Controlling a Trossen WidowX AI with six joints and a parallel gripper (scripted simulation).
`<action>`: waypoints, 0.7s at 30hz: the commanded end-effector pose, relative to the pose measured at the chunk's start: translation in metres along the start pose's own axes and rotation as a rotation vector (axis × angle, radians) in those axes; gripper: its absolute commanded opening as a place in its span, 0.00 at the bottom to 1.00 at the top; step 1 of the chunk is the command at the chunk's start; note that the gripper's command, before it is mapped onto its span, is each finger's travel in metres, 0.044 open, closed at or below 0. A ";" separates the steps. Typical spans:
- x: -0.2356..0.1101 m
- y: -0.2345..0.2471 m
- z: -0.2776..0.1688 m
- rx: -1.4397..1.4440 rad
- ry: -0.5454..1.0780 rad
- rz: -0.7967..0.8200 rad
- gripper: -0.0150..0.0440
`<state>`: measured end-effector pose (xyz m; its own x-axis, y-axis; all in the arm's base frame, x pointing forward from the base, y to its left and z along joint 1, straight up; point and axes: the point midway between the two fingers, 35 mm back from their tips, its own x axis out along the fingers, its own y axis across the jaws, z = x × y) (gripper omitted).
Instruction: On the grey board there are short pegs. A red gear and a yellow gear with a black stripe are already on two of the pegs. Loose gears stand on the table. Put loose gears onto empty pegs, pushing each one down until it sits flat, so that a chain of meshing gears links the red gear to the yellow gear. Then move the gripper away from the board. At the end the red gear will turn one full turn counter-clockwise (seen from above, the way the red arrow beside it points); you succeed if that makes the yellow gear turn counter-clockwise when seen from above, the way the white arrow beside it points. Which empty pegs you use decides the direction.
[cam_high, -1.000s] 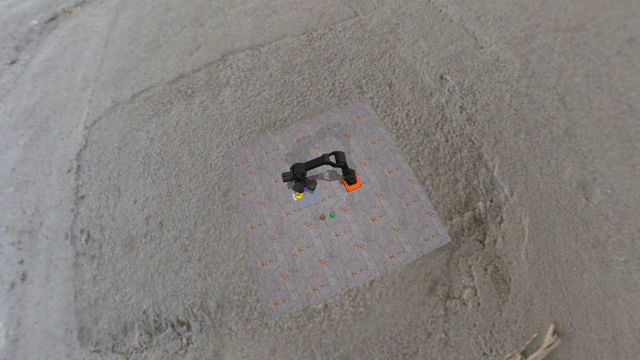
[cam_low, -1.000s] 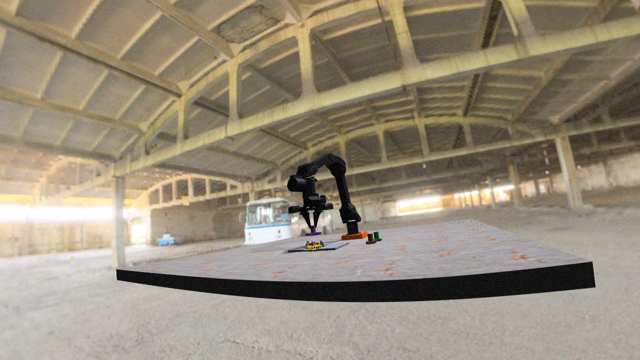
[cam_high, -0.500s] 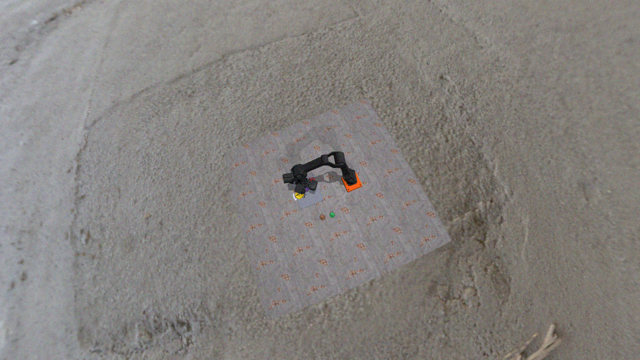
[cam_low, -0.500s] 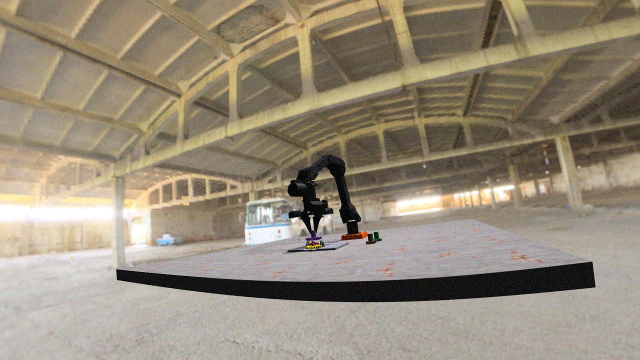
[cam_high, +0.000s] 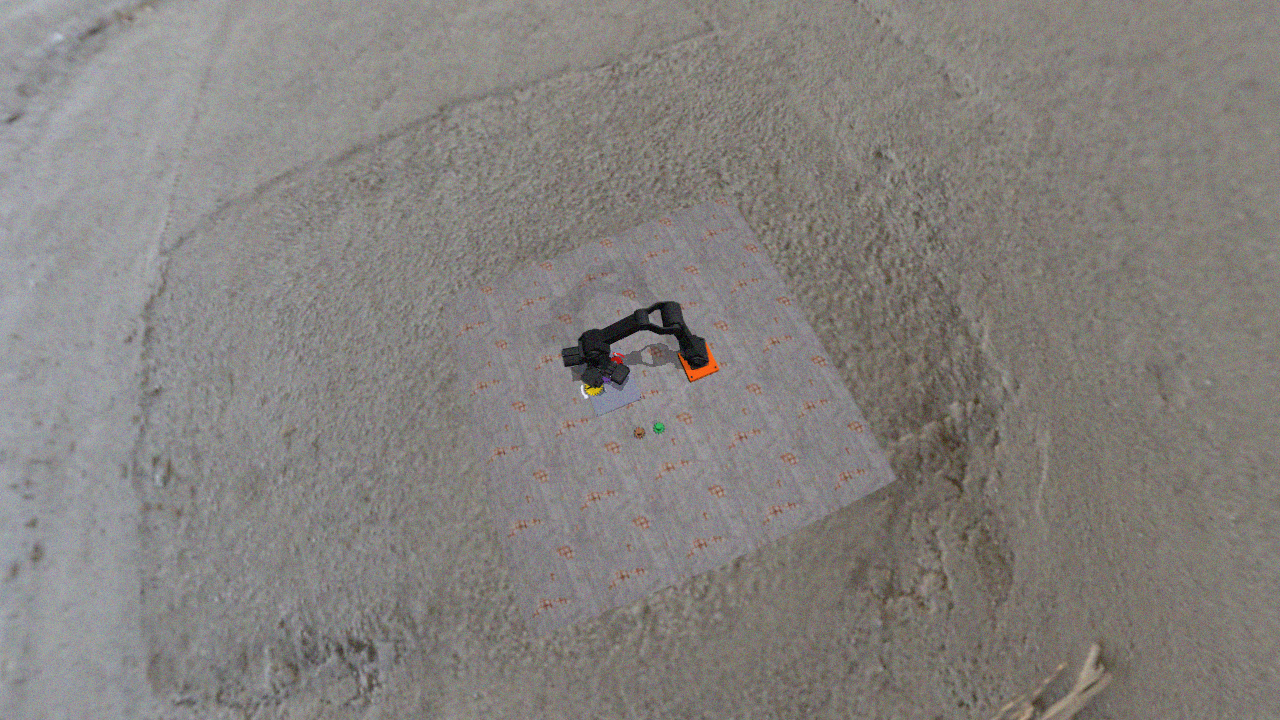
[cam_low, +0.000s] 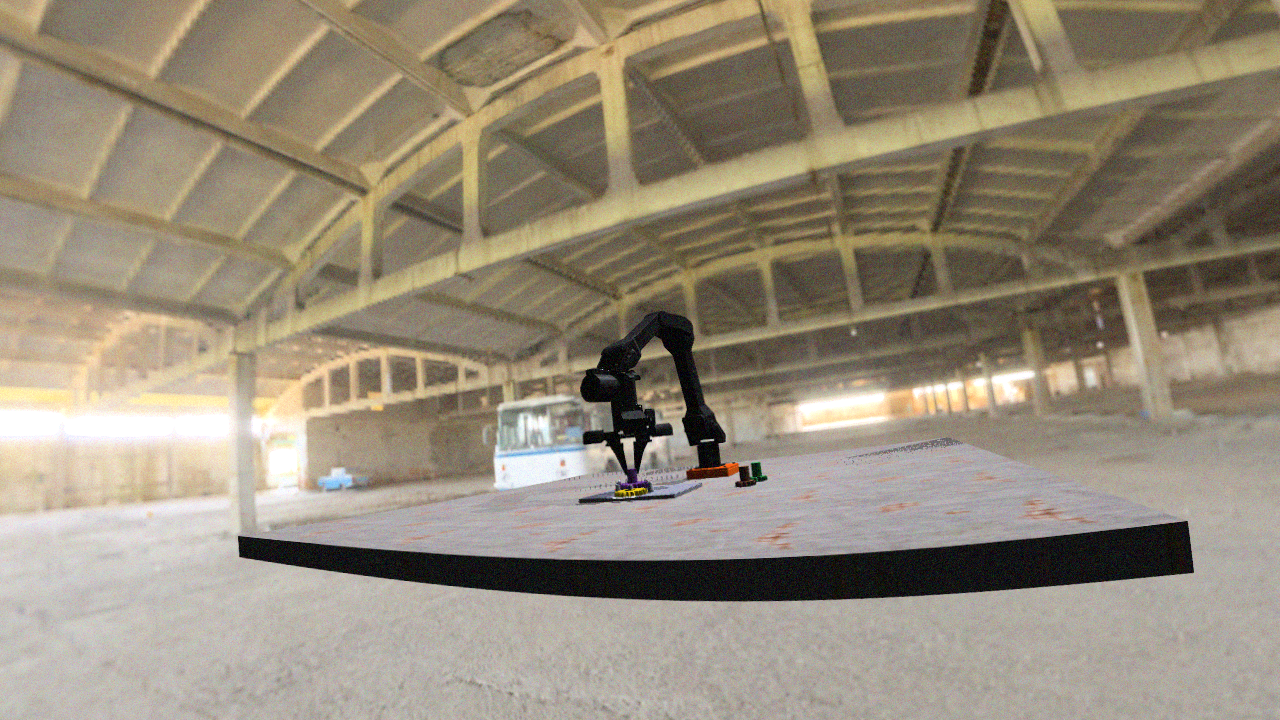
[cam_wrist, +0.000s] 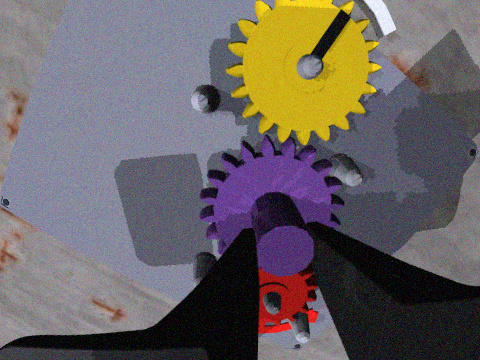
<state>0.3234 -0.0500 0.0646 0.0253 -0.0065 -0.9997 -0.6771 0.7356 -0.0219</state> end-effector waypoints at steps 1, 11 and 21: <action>0.001 0.000 0.000 0.071 -0.003 -0.001 0.25; 0.004 -0.001 0.001 0.008 -0.003 -0.001 0.25; 0.007 0.000 0.000 -0.174 -0.003 -0.001 0.25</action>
<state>0.3237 -0.0498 0.0588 0.0269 -0.0065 -0.9996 -0.7632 0.6456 -0.0247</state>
